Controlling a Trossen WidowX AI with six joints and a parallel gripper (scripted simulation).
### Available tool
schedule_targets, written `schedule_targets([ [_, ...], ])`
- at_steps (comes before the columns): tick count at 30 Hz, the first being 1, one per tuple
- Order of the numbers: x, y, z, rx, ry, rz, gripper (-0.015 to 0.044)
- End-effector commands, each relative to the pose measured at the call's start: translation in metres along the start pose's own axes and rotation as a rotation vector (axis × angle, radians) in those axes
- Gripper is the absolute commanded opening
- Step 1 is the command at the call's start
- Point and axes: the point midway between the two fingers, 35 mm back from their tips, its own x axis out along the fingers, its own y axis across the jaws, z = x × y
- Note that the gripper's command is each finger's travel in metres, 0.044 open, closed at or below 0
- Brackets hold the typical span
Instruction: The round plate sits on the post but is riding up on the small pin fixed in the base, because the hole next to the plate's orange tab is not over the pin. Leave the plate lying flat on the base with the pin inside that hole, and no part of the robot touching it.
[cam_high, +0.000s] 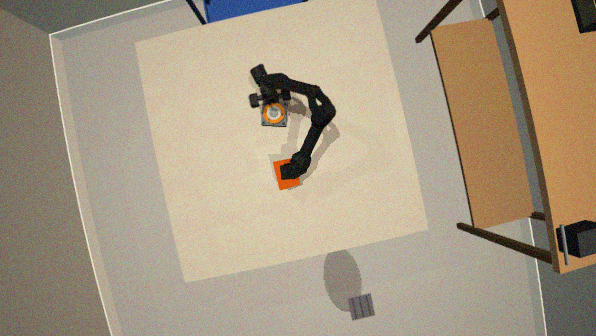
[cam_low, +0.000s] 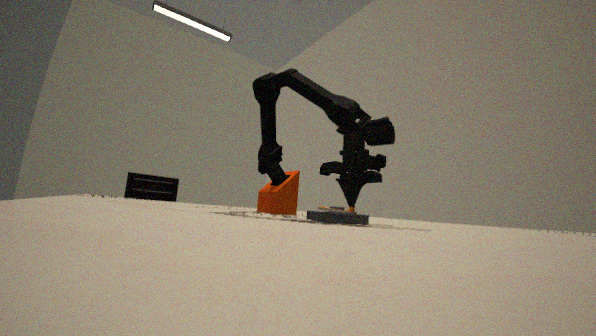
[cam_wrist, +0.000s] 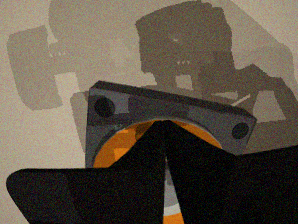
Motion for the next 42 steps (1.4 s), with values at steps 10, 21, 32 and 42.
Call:
schedule_targets([
  [10, 0.003, 0.011, -0.002, -0.001, 0.009, 0.008, 0.0],
  [21, 0.003, 0.017, -0.004, -0.001, 0.009, 0.008, 0.0],
  [32, 0.003, 0.022, -0.005, -0.001, 0.009, 0.008, 0.0],
  [42, 0.003, 0.029, -0.009, -0.001, 0.01, 0.009, 0.0],
])
